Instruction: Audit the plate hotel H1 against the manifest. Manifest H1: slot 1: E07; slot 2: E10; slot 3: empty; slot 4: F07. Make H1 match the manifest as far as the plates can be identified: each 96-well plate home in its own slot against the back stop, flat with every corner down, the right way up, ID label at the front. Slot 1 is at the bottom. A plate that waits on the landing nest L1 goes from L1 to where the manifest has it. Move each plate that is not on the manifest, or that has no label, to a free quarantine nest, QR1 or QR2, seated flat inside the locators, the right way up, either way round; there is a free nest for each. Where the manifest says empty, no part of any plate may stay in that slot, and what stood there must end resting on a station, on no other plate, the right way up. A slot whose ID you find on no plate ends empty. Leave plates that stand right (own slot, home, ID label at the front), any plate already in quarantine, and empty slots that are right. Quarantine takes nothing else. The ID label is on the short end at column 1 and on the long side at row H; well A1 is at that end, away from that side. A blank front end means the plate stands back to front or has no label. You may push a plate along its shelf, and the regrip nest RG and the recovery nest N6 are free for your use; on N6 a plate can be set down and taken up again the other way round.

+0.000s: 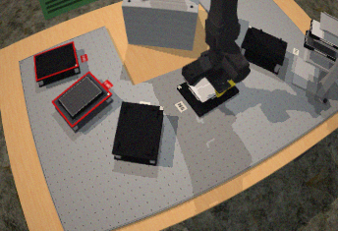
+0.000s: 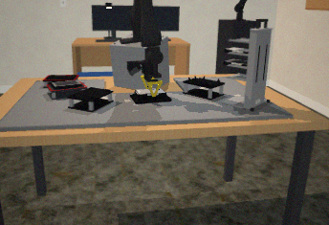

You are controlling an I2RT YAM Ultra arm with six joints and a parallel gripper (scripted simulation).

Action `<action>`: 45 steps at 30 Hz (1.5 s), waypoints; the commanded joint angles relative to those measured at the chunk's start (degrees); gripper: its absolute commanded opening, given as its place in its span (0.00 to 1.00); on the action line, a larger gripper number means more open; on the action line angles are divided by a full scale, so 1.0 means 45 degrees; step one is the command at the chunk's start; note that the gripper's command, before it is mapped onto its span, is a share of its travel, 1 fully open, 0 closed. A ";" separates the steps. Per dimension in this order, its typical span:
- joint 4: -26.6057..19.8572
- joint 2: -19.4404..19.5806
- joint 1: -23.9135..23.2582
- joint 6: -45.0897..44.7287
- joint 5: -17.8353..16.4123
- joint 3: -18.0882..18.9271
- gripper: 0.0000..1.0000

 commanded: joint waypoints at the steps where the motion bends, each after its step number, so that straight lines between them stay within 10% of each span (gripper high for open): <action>1: 0.0240 0.0186 -0.0103 -0.0121 0.0032 0.0346 0.86; 32: 0.0338 0.0382 -0.0049 -0.0082 0.0007 0.0240 1.00; 45: -0.1269 -0.1714 0.0236 0.0152 0.0105 -0.0470 1.00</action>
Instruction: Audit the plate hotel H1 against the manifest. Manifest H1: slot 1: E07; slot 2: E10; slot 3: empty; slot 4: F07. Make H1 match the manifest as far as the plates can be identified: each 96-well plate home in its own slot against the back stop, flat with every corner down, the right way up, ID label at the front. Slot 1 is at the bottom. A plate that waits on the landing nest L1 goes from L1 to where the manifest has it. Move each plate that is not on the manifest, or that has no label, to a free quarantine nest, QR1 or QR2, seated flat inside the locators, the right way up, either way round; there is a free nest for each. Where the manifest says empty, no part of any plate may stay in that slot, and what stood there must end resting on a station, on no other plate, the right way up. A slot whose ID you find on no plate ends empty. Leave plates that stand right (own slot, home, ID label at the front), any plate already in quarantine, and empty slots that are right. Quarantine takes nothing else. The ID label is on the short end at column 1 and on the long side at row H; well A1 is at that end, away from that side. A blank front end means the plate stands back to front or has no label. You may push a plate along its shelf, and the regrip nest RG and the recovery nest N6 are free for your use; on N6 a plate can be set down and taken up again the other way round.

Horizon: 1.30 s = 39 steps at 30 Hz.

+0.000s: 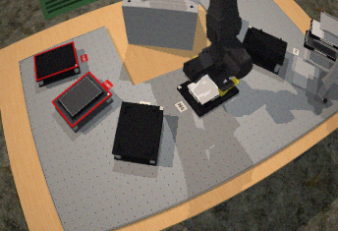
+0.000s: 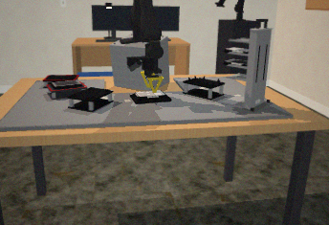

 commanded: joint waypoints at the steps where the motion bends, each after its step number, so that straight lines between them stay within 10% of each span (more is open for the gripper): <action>1: -0.0805 -0.0871 0.0170 0.0167 0.0127 -0.0307 1.00; 10: -0.2121 -0.2303 0.0291 0.0298 0.0145 -0.0268 1.00; 39: -0.1959 -0.2075 0.0178 0.0222 0.0068 -0.0160 1.00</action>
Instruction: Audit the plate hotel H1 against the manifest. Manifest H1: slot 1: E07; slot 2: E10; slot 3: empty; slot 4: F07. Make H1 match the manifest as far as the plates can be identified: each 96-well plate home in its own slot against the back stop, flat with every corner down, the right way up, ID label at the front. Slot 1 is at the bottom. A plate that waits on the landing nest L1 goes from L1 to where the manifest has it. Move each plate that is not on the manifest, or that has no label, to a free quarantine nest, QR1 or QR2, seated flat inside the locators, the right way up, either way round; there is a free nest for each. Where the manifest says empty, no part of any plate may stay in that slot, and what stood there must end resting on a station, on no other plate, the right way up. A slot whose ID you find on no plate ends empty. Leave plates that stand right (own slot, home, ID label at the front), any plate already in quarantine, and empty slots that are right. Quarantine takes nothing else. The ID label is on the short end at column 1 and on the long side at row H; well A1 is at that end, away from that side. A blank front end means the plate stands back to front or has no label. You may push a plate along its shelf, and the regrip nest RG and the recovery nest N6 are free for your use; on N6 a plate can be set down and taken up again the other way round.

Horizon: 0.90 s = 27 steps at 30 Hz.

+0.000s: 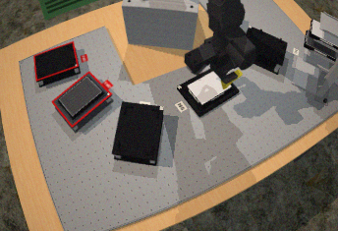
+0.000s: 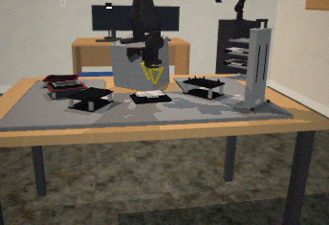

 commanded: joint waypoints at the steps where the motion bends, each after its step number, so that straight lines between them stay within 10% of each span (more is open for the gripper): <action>1: -0.0172 -0.0108 0.0013 0.0052 0.0054 0.0015 1.00; 27: -0.0073 -0.0434 -0.0052 -0.4477 0.0083 -0.0034 1.00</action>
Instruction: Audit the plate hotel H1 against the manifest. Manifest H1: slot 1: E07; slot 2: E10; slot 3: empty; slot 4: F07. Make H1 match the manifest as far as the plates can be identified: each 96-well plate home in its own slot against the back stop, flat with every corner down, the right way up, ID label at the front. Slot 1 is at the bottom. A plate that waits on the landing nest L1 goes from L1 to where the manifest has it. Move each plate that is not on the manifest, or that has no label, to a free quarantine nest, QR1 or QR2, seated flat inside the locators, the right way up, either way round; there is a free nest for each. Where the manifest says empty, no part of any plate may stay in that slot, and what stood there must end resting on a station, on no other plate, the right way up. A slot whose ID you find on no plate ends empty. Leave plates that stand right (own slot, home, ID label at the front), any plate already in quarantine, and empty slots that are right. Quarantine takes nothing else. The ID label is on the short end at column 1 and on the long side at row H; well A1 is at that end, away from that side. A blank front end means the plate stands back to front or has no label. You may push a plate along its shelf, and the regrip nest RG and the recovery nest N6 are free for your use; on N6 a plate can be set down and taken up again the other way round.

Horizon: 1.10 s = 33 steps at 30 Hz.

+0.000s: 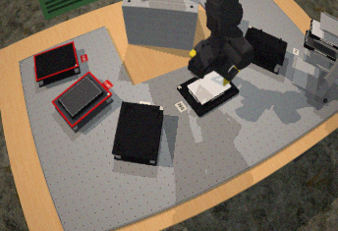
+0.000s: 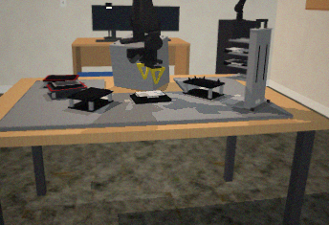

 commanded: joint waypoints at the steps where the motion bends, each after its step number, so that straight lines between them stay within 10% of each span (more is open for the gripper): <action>1: 0.0005 -0.0395 0.0084 -0.1205 0.0073 0.0185 1.00; 33: 0.0010 -0.0395 0.0084 -0.8335 0.0072 0.0187 1.00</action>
